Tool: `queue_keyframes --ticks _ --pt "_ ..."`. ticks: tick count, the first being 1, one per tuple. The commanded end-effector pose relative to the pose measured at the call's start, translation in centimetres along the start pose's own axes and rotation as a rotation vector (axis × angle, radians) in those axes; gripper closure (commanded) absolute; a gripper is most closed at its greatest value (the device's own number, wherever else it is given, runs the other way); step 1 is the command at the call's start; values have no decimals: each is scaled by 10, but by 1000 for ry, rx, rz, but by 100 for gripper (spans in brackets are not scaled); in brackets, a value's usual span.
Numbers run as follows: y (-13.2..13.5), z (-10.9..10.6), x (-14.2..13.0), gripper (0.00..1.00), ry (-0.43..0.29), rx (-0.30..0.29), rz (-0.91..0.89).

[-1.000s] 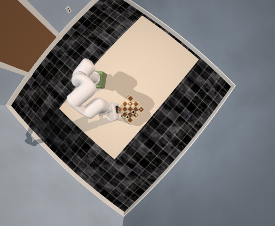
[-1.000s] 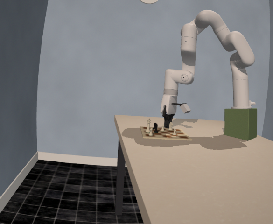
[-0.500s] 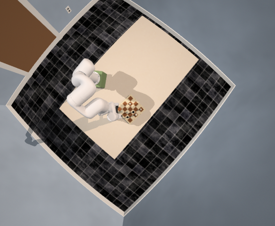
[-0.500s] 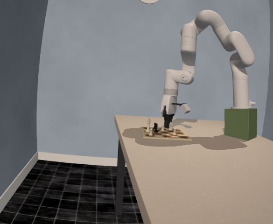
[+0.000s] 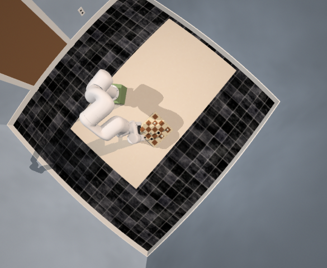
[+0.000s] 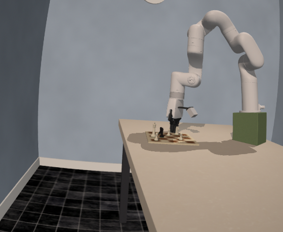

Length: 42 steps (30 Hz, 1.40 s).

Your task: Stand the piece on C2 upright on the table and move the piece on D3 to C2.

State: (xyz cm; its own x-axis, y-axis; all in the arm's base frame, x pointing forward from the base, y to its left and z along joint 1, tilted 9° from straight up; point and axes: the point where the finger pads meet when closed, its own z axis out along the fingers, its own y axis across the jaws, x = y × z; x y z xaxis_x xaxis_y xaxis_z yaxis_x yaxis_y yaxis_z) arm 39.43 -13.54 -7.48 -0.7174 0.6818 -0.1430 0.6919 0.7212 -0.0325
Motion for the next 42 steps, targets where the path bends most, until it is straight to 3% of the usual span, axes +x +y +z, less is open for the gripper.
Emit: queue_keyframes --ticks 1,3,4,20,27,29,37,42 --pt "1 -1 -1 73 -3 -2 0" --pt "1 -1 -1 73 -3 -2 0" --pt "1 -1 -1 66 -3 -2 0" --pt "1 -6 -1 66 -3 -2 0" --pt "1 -36 -1 66 -3 -2 0" --pt "1 -36 -1 66 -3 -2 0" --pt "1 -77 -1 66 -3 -2 0" --pt "1 -89 -1 66 -3 -2 0"
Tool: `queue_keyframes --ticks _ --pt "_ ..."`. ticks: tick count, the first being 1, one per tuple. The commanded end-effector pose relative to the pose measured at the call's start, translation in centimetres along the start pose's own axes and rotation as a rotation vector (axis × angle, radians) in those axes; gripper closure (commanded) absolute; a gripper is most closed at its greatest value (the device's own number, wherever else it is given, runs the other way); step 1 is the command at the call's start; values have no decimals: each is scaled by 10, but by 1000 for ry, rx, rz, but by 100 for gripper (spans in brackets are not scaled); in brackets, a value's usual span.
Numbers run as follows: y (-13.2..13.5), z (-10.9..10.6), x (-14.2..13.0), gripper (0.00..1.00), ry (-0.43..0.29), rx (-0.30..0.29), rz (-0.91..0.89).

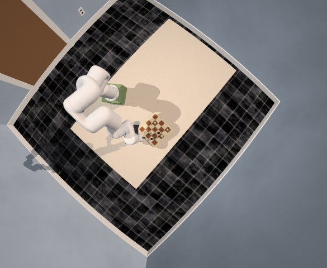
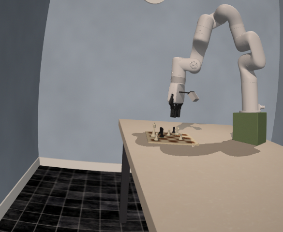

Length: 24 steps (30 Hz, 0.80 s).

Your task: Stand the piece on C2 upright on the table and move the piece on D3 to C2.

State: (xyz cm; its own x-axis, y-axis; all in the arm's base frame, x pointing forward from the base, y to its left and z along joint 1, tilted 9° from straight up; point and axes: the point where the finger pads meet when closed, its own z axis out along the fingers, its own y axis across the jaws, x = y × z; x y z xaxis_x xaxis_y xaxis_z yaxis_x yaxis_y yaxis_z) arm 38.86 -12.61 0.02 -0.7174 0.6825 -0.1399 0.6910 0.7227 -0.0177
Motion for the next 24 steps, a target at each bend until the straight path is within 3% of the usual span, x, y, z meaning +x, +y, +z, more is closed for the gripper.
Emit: queue_keyframes --ticks 1,6,7,24 --pt "0 -14 -1 66 -6 13 0" --pt "0 -15 -1 66 -6 13 0" --pt "0 -15 -1 0 -6 13 0" --pt "0 -15 -1 0 -6 13 0"
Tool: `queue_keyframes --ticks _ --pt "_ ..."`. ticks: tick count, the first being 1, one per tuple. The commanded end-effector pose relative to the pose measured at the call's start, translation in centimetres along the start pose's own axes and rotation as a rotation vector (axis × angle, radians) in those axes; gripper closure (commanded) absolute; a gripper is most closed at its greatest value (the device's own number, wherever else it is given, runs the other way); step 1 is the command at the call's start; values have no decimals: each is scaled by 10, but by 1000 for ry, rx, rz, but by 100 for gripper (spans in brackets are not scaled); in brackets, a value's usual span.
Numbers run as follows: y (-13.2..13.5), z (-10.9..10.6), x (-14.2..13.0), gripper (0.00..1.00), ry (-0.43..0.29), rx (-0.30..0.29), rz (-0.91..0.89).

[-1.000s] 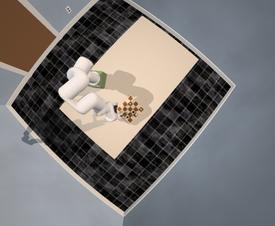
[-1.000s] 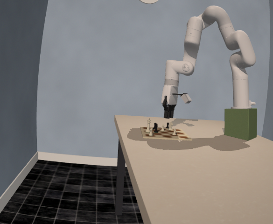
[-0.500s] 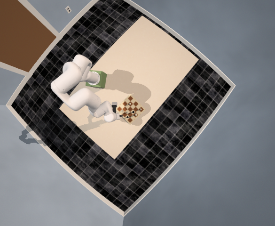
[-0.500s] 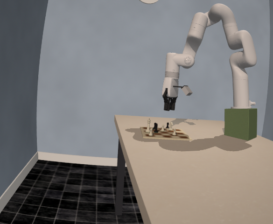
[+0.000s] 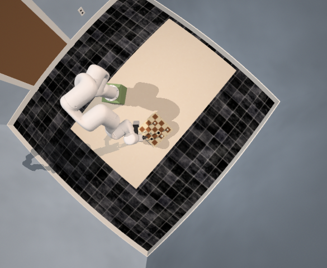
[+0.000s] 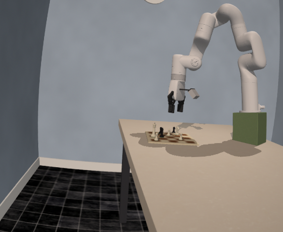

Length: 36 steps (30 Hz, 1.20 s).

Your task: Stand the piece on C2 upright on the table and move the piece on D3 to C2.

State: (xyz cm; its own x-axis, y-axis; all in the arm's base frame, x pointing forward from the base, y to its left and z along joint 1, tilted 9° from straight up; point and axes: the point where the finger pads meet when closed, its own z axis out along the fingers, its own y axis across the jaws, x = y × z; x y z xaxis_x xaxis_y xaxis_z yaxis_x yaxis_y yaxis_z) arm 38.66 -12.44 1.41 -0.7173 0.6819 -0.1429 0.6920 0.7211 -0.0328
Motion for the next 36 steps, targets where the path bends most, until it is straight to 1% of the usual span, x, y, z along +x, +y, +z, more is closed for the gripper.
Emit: queue_keyframes --ticks 1,4,7,9,12,14,16,20,23,25,26,36 --pt "1 -1 -1 0 -3 -2 0" --pt "2 -1 -1 0 -3 -2 6" --pt "10 0 1 0 -1 -2 75" --pt "22 0 3 0 0 -1 171" --pt "46 1 10 0 1 -1 368" --pt "46 1 10 0 1 -1 368" --pt "64 1 15 0 0 -1 515" --pt "93 1 26 0 4 -10 681" --pt "101 0 30 0 -1 -4 805" --pt "102 0 30 0 -1 -4 811" --pt "102 0 30 66 -1 -4 811" --pt "102 0 30 66 -1 -4 811"
